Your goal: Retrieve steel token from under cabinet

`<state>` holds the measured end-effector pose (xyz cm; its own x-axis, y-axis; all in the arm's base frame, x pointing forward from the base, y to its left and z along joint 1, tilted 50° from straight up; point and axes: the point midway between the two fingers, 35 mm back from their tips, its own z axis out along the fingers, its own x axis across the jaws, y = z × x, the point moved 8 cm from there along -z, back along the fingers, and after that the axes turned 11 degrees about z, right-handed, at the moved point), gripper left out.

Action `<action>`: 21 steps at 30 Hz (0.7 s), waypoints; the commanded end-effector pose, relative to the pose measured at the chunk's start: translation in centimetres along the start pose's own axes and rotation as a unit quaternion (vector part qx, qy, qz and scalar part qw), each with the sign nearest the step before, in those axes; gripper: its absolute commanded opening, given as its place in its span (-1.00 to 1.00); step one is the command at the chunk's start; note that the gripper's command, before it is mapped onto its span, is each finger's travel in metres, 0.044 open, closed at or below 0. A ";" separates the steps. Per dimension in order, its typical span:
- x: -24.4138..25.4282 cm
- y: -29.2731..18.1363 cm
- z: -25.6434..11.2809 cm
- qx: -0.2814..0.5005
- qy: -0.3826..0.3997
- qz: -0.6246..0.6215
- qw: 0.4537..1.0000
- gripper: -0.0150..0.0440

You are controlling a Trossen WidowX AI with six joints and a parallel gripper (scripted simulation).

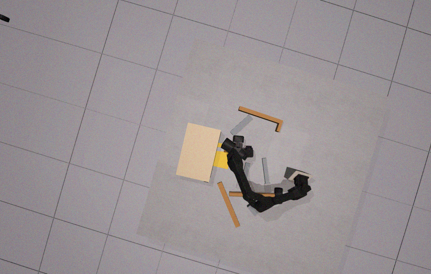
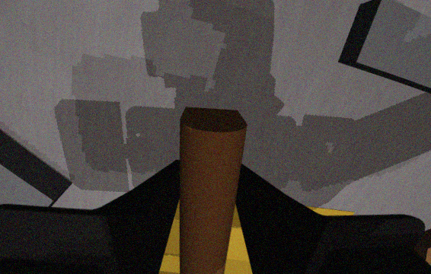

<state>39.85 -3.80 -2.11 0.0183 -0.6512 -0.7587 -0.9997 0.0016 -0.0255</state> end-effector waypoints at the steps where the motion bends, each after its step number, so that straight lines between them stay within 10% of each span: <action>1: 0.1 -0.6 0.0 0.002 0.001 0.001 1.000 -0.49; 21: -0.7 -1.7 0.1 0.002 0.001 0.001 1.000 -0.49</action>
<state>41.28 -3.64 -1.92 0.0149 -0.6526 -0.7576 -0.9997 0.0035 -0.0228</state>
